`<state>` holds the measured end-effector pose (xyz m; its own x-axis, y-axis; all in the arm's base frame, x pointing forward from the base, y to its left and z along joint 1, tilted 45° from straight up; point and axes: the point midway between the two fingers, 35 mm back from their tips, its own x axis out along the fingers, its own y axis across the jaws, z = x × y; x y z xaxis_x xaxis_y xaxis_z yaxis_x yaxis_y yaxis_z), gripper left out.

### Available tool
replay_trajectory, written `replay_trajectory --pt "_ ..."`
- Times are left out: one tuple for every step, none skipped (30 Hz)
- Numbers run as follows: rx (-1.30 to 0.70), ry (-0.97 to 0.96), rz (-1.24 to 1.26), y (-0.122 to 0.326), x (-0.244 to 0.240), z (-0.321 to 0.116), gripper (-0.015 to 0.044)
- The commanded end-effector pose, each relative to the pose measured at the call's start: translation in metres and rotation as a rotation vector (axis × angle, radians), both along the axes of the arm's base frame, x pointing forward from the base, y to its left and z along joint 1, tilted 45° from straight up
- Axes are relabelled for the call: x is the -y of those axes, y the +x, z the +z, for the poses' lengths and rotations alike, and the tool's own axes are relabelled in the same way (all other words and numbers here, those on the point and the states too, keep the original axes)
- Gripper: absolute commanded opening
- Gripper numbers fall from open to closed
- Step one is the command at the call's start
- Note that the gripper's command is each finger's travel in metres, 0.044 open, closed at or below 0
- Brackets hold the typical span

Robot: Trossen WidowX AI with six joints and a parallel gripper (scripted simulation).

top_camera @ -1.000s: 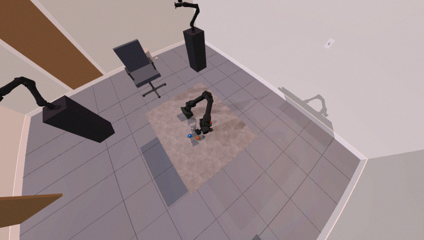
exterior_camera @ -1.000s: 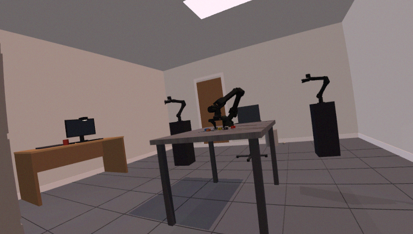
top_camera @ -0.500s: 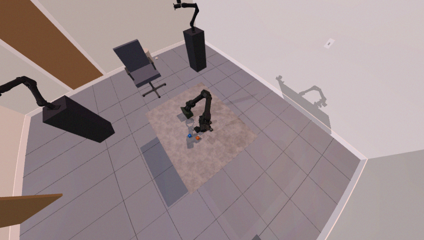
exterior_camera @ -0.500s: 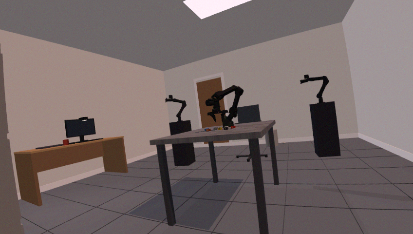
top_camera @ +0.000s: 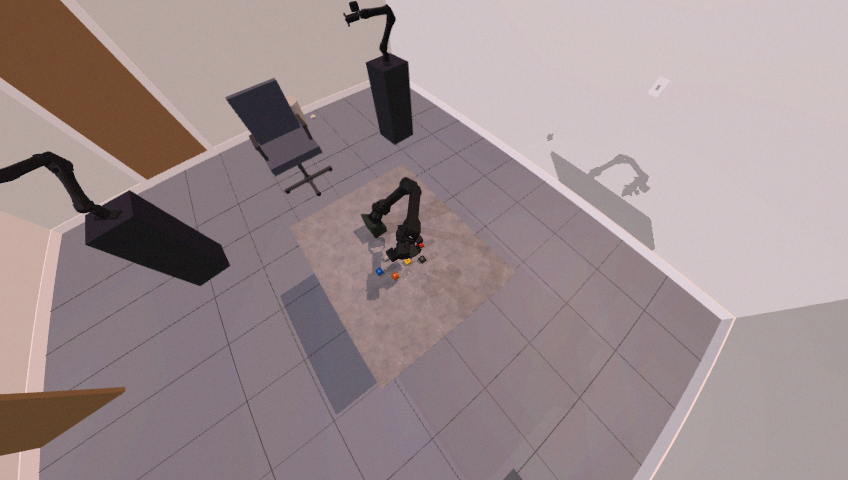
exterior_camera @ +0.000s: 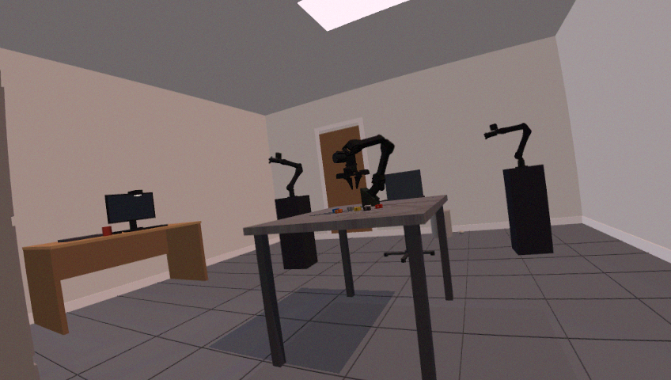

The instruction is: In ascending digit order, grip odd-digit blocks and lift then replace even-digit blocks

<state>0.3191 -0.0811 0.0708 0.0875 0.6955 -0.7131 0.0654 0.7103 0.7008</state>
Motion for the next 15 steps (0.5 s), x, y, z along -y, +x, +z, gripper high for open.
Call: replay_trajectory --pt "0.005 -0.004 0.005 0.000 0.002 0.001 0.0120" --pt "0.005 -0.004 0.005 0.000 0.000 0.003 0.0120" --pt "0.004 -0.005 0.004 -0.001 -0.006 0.009 0.0120" --pt "0.004 -0.006 0.004 -0.002 -0.015 0.019 0.0120" --pt "0.003 -0.006 0.003 -0.005 -0.027 0.031 0.0120" --pt "0.003 -0.006 0.003 -0.008 -0.039 0.042 0.0120" --pt "0.003 -0.005 0.003 -0.012 -0.051 0.053 0.0120" --pt "0.002 -0.004 0.003 -0.017 -0.062 0.063 0.0120" --pt "0.002 -0.002 0.004 -0.023 -0.074 0.073 0.0120" --pt "0.002 0.000 0.004 -0.028 -0.083 0.080 0.0120" --pt "0.002 0.002 0.005 -0.031 -0.088 0.085 0.0120" --pt "0.002 0.002 0.005 -0.032 -0.090 0.087 0.0120" --pt "0.002 0.003 0.005 -0.032 -0.090 0.087 0.0120" --pt "0.002 0.003 0.005 -0.032 -0.090 0.087 0.0120" --pt "0.002 0.003 0.005 -0.032 -0.090 0.087 0.0120"
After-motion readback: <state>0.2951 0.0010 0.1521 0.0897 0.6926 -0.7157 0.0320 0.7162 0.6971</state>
